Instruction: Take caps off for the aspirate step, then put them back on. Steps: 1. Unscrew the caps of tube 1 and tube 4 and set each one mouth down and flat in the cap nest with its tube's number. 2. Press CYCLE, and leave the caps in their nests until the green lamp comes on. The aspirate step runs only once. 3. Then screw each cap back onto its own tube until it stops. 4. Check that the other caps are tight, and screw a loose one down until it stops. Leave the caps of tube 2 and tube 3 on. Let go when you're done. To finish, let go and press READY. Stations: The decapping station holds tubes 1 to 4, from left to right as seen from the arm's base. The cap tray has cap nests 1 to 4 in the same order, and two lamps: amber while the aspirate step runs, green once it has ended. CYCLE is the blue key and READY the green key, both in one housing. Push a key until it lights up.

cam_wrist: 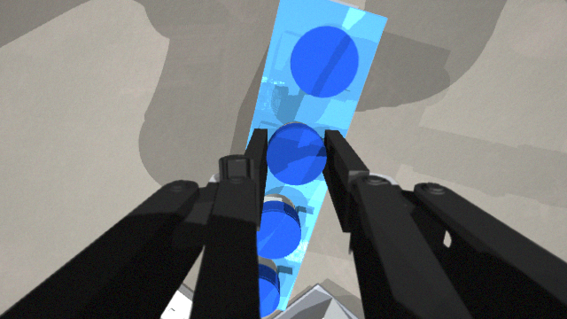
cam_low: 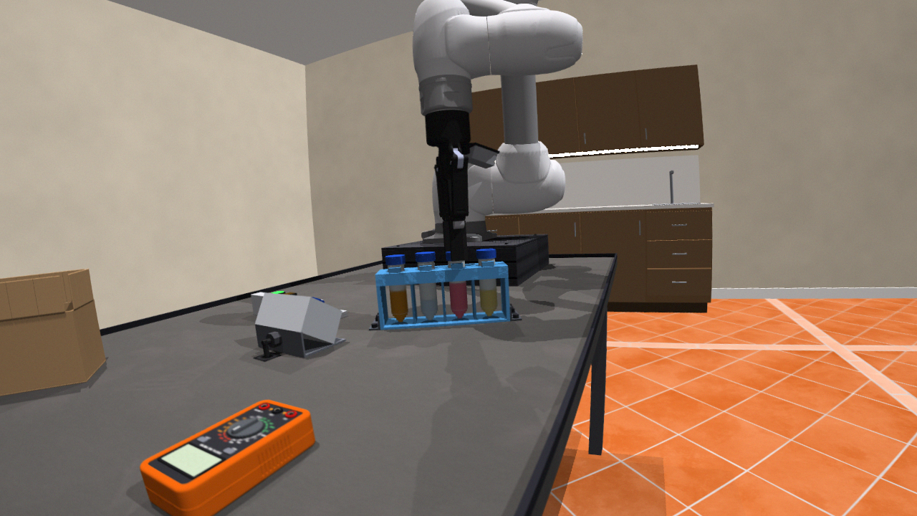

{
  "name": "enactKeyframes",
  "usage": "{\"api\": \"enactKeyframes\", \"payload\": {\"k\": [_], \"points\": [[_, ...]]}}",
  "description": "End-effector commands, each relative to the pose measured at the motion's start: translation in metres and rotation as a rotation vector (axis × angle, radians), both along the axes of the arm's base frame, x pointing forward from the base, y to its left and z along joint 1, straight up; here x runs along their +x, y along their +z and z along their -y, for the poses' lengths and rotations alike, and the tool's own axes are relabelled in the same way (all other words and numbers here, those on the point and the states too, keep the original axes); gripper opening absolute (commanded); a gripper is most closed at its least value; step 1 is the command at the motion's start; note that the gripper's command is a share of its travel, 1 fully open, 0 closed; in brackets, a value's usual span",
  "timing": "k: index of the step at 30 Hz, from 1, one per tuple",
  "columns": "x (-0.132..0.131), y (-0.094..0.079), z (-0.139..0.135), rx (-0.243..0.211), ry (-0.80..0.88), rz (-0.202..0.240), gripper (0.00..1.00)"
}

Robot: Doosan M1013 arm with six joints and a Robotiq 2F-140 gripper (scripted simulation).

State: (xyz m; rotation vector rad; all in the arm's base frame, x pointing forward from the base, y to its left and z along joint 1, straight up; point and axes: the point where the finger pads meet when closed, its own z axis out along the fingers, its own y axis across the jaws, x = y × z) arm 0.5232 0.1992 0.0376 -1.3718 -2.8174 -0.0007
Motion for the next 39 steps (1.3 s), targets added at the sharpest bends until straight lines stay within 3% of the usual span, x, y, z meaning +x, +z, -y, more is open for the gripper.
{"api": "enactKeyframes", "payload": {"k": [1, 13, 39], "points": [[0.0004, 0.0006, -0.0002, 0.001, 0.000, 0.001, 0.30], [0.0005, 0.0006, -0.0001, 0.001, -0.020, 0.001, 0.30], [0.0004, 0.0005, -0.0002, -0.002, -0.489, -0.001, 0.30]]}}
